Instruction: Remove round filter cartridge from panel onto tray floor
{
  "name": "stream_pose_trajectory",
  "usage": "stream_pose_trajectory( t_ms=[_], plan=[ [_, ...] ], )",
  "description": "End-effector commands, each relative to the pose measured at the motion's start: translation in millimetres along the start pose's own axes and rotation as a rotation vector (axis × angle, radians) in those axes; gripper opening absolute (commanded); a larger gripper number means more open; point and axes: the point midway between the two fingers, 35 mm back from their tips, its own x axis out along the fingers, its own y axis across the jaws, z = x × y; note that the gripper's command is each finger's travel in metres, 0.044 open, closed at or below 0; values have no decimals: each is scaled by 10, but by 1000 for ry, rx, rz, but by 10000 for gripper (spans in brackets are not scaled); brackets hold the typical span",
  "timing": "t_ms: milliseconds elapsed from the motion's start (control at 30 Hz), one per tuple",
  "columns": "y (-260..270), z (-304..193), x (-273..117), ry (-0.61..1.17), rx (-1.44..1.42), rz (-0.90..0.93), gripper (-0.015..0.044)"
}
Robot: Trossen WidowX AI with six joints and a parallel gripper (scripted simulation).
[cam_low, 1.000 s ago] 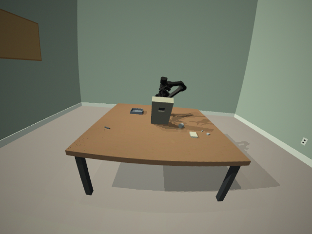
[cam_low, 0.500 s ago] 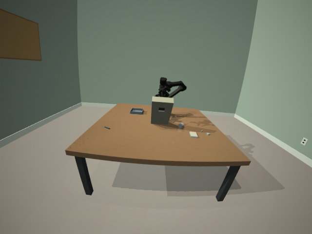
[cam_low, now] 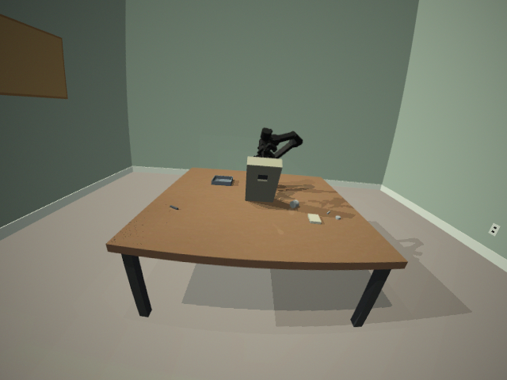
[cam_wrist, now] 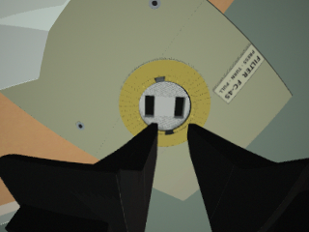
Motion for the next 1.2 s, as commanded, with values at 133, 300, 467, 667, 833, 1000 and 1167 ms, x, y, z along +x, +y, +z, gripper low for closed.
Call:
stream_pose_trajectory(
  t_ms=[133,300,467,667,833,1000,1167],
  plan=[
    [40,17,130,0,11,5,100],
    [35,26,210,0,12,2,100],
    [30,37,279,0,13,-3,100],
    [54,43,282,0,13,-3,100],
    [70,46,280,0,13,-3,100],
    [71,45,279,0,13,-3,100],
    [66,44,278,0,13,-3,100]
  ],
)
